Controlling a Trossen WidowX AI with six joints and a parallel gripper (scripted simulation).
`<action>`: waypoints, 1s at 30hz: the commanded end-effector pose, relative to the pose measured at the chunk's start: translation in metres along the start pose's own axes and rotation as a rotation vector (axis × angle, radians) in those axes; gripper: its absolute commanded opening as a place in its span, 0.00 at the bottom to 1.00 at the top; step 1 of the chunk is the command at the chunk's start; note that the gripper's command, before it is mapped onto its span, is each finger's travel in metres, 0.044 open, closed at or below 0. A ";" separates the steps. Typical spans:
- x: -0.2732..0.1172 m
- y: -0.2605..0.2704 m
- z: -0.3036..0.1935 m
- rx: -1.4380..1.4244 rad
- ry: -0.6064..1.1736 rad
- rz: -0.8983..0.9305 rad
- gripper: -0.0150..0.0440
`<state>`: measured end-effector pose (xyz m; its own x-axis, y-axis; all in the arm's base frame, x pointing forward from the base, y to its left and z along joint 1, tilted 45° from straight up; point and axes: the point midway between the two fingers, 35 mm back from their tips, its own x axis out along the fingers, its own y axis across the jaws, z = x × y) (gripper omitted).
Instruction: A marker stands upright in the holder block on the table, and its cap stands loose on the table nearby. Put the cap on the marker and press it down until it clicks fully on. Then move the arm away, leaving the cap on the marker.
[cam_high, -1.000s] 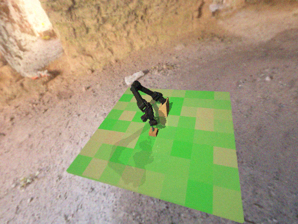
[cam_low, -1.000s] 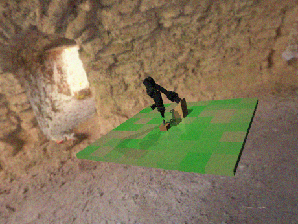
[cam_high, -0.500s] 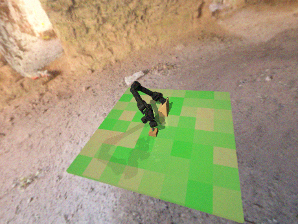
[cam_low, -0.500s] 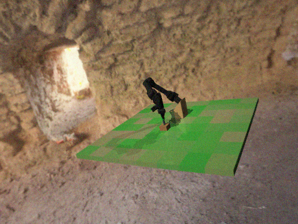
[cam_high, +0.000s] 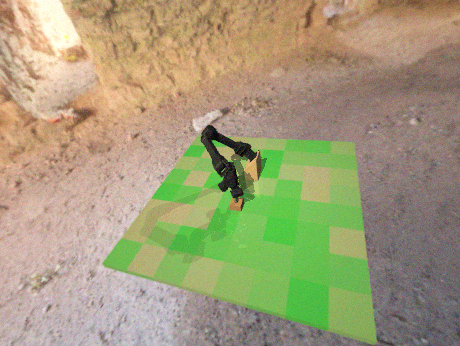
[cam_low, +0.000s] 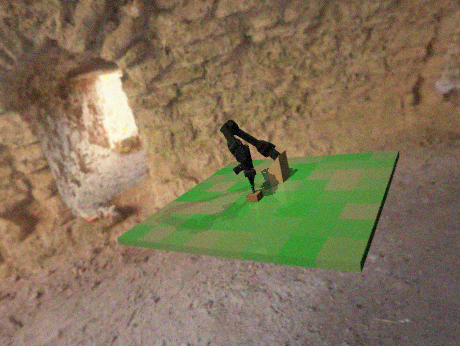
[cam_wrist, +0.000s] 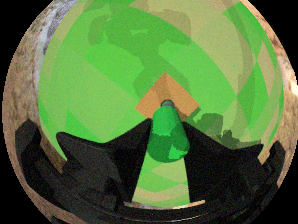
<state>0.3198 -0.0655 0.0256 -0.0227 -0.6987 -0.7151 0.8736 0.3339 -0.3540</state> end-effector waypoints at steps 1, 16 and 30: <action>0.020 -0.003 0.000 0.009 0.006 -0.027 0.25; 0.042 -0.004 0.001 0.009 0.005 -0.028 0.25; 0.062 -0.005 0.008 0.009 0.004 -0.028 0.25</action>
<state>0.3189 -0.1086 -0.0064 -0.0426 -0.7093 -0.7036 0.8762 0.3119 -0.3674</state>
